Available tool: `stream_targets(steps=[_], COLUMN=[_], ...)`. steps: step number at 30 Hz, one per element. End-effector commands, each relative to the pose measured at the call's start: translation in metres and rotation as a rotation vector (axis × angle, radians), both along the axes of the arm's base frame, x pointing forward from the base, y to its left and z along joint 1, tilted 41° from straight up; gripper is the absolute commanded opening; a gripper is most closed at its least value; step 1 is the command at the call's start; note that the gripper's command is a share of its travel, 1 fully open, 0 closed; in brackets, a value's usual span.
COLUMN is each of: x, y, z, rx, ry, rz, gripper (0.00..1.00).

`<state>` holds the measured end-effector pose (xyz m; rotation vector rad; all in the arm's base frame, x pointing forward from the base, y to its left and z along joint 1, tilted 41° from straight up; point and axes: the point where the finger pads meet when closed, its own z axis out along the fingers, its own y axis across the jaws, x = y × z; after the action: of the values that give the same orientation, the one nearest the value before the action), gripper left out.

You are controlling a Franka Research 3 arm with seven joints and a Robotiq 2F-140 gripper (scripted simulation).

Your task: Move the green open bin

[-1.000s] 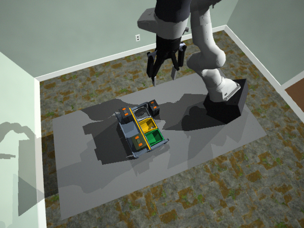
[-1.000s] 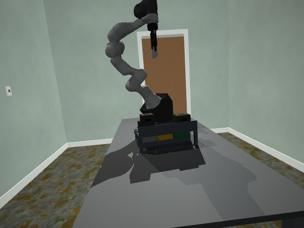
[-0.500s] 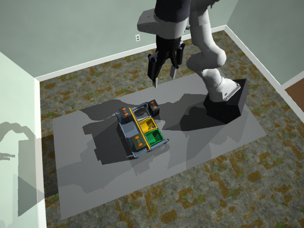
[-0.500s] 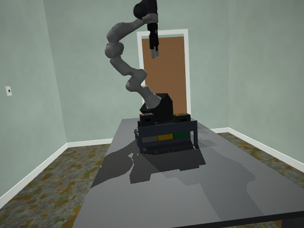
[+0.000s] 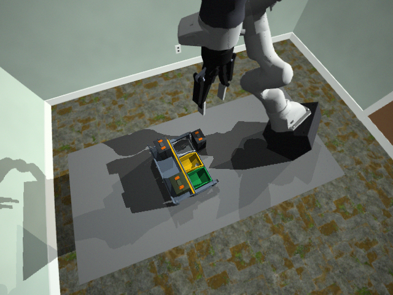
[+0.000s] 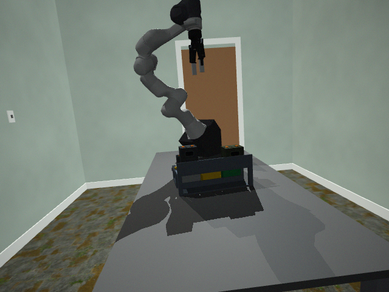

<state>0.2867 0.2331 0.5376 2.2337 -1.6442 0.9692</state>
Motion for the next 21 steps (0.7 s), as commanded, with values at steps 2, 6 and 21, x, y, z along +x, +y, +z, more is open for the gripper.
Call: stream_targets(steps=[2,6,21], x=[0.0004,0.0006,0.0007], y=[-0.0014,-0.0023,-0.0026], z=[-0.0002,-0.0004,-0.0006], rx=[-0.059,-0.1,-0.177], ry=[0.08,0.135,0.242], rz=[0.114,0.192,0.351], gripper=[0.57,0.57,0.57])
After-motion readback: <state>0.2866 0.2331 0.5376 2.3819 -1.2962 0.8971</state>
